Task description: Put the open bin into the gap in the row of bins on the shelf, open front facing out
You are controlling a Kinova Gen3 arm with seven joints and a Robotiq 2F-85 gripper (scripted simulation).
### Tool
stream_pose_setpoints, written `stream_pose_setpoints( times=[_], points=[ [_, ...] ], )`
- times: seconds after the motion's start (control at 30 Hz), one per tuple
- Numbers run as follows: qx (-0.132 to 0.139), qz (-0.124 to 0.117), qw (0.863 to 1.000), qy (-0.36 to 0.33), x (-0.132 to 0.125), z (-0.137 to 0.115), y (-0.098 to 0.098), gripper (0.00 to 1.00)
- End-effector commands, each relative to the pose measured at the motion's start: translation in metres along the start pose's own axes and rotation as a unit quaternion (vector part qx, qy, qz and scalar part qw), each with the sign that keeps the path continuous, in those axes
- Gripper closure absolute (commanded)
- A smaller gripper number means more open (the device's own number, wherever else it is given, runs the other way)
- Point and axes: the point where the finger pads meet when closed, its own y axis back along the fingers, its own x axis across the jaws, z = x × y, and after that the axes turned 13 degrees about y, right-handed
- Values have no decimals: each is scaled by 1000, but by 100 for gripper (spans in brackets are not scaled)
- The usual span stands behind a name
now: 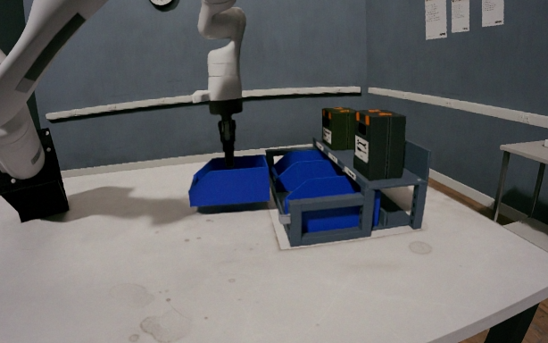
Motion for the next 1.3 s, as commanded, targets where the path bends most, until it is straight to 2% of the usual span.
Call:
stream_pose_setpoints(
  times=[0.0, 0.07, 0.47, 0.63, 1.27],
  points=[
    [-2, 1, 1000, 1, -2, 17, 2, 90],
    [-2, 1, 1000, 1, -4, 28, 3, 90],
    [-2, 1, 1000, 1, -4, 28, 3, 90],
    [-2, 1, 1000, 1, -2, 19, 3, 90],
    [-2, 1, 1000, 1, -1, 14, 3, 90]
  ],
)
